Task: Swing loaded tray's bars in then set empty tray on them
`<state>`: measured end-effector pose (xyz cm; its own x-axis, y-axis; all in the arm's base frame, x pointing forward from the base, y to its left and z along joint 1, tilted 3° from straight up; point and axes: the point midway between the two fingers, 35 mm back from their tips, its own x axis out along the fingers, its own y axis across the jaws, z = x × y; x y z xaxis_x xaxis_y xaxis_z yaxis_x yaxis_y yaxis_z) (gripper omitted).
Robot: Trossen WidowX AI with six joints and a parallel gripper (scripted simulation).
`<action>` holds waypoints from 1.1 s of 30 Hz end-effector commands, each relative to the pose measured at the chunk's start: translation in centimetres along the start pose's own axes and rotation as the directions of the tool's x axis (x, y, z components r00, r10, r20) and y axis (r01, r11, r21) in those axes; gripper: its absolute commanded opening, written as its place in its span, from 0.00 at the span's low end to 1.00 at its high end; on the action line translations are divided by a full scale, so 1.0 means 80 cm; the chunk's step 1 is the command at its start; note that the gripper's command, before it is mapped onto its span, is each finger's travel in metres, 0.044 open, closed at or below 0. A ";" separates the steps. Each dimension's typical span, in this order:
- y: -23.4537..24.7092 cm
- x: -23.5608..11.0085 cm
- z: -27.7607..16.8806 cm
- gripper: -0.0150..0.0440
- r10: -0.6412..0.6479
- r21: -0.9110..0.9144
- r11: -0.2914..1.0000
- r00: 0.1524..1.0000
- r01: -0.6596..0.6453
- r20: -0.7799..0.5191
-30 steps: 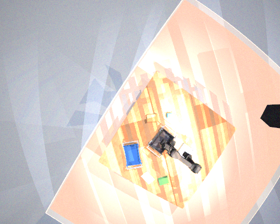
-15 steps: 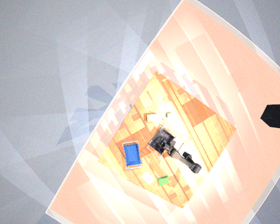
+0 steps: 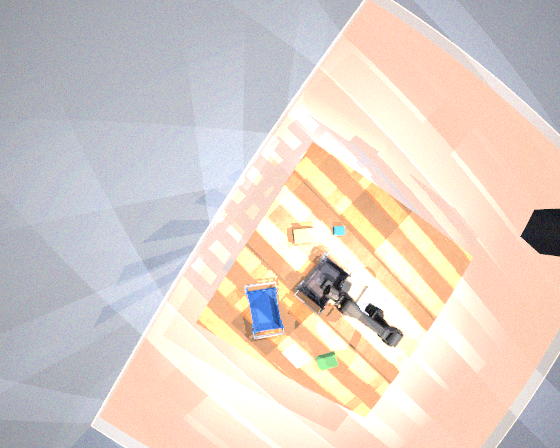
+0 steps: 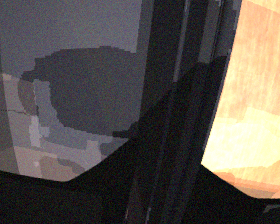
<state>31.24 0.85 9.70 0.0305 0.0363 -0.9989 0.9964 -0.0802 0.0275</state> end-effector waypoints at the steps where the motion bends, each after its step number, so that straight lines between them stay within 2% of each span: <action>1: -0.009 0.011 0.000 0.25 -0.042 0.005 0.999 0.999 0.042 0.000; 4: -0.009 0.011 0.000 0.25 -0.042 0.005 0.999 0.999 0.042 0.000; 33: -0.009 0.011 0.000 0.98 -0.042 0.005 0.999 0.999 0.042 0.000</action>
<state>30.61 0.86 8.85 -0.0087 0.0364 -0.9993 0.9966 -0.0810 -0.0116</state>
